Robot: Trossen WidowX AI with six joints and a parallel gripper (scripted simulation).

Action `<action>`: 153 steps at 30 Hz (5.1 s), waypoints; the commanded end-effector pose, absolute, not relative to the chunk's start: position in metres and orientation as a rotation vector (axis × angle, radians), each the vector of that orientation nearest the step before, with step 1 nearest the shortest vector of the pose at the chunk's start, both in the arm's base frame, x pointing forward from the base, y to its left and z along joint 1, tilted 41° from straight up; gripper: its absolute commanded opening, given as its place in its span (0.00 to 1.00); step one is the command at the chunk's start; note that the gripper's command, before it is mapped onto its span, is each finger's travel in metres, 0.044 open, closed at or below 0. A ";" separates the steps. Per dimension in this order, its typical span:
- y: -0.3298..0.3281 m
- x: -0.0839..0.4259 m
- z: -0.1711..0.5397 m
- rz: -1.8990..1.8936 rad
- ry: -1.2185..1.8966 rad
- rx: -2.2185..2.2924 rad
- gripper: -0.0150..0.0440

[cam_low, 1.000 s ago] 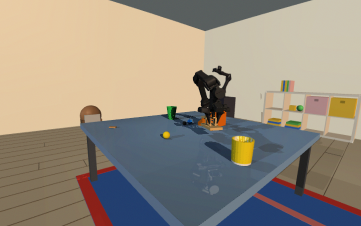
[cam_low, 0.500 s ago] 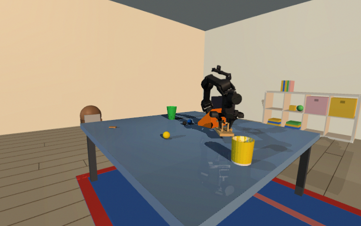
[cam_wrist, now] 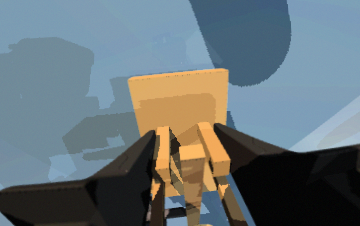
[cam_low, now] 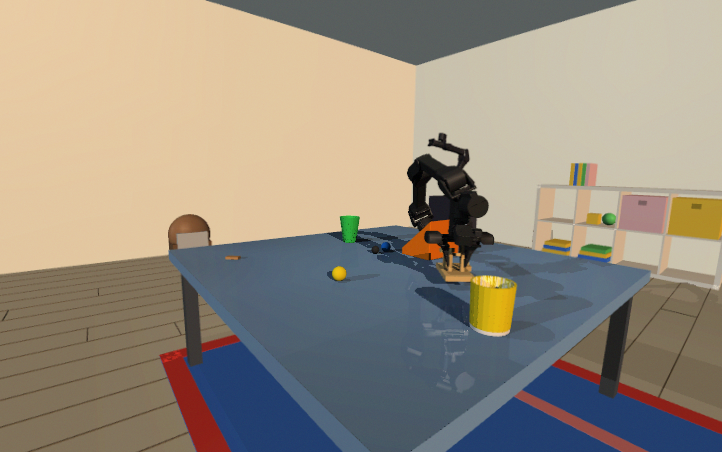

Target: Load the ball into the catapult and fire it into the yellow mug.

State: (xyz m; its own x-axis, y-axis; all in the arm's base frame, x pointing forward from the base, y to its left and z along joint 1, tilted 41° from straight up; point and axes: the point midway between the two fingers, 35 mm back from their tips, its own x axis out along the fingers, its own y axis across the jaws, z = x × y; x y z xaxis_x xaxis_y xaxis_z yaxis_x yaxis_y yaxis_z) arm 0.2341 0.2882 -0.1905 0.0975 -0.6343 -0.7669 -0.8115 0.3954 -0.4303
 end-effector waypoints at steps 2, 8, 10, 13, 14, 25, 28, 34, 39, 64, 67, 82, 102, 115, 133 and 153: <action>0.287 0.235 -0.195 0.220 1.596 -1.317 0.25; 0.280 0.236 -0.203 0.220 1.596 -1.317 0.25; 0.278 0.236 -0.205 0.220 1.596 -1.317 0.25; 0.275 0.237 -0.209 0.219 1.596 -1.317 0.25; 0.274 0.237 -0.210 0.219 1.596 -1.317 0.25; 0.274 0.237 -0.208 0.212 1.606 -1.310 0.48; 0.274 0.237 -0.208 0.212 1.606 -1.310 0.61; 0.275 0.237 -0.206 0.212 1.606 -1.310 0.88; 0.315 0.231 -0.160 0.220 1.600 -1.305 1.00; 0.303 0.230 -0.172 0.219 1.597 -1.315 1.00; 0.300 0.231 -0.175 0.219 1.597 -1.315 1.00; 0.285 0.234 -0.194 0.218 1.596 -1.315 1.00; 0.271 0.235 -0.210 0.215 1.600 -1.309 0.82; 0.271 0.235 -0.210 0.215 1.600 -1.309 0.44; 0.296 0.232 -0.181 0.220 1.598 -1.315 0.25; 0.276 0.235 -0.206 0.221 1.597 -1.319 0.25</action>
State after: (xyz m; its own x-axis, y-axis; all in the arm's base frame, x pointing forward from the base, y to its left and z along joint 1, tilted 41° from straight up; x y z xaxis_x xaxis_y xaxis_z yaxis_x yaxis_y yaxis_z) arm 0.2353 0.2754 -0.2032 0.0977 -0.6338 -0.7673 -0.8118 0.3953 -0.4298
